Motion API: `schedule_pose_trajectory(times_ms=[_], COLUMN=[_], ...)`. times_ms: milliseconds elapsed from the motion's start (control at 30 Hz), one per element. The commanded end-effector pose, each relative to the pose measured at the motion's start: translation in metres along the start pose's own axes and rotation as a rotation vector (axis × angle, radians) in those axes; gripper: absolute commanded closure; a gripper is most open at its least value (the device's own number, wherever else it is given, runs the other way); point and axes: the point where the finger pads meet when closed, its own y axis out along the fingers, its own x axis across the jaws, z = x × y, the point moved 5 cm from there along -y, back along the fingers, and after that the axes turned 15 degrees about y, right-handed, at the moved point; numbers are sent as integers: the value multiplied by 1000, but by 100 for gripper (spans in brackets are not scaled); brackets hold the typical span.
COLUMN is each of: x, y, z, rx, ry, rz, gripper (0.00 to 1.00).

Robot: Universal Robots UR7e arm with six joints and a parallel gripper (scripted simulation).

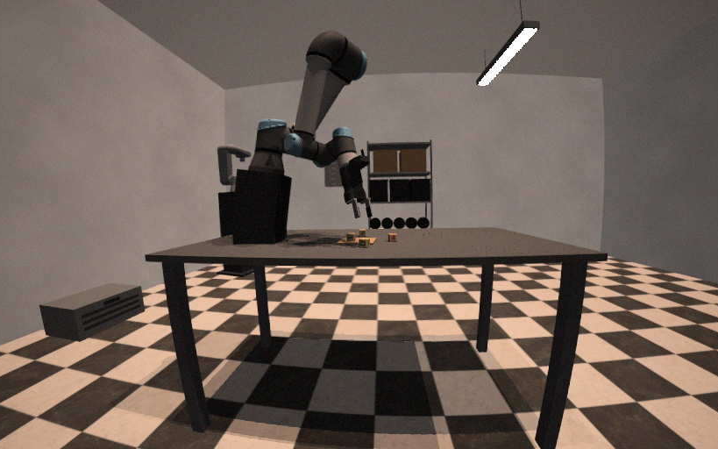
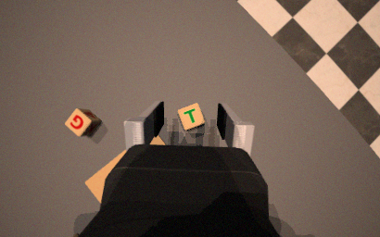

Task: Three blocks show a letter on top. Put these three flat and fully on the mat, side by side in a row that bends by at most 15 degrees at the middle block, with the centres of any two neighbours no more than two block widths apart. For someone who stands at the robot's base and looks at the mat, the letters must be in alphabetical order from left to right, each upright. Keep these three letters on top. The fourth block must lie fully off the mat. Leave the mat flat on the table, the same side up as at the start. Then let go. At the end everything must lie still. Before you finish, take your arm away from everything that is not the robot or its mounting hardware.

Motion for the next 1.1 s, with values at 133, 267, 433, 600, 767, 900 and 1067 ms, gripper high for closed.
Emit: schedule_pose_trajectory(times_ms=[133,267,433,600,767,900,1067], x=[0,0,0,0,-2,-6,-9], y=[0,0,0,0,-3,-14,-24], z=[0,0,0,0,-4,-19,-32], rx=[0,0,0,0,-11,-60,-101], ry=[0,0,0,0,-25,-136,-228], rz=[1,1,1,1,-1,-6,-8], gripper=[0,0,0,0,0,0,0])
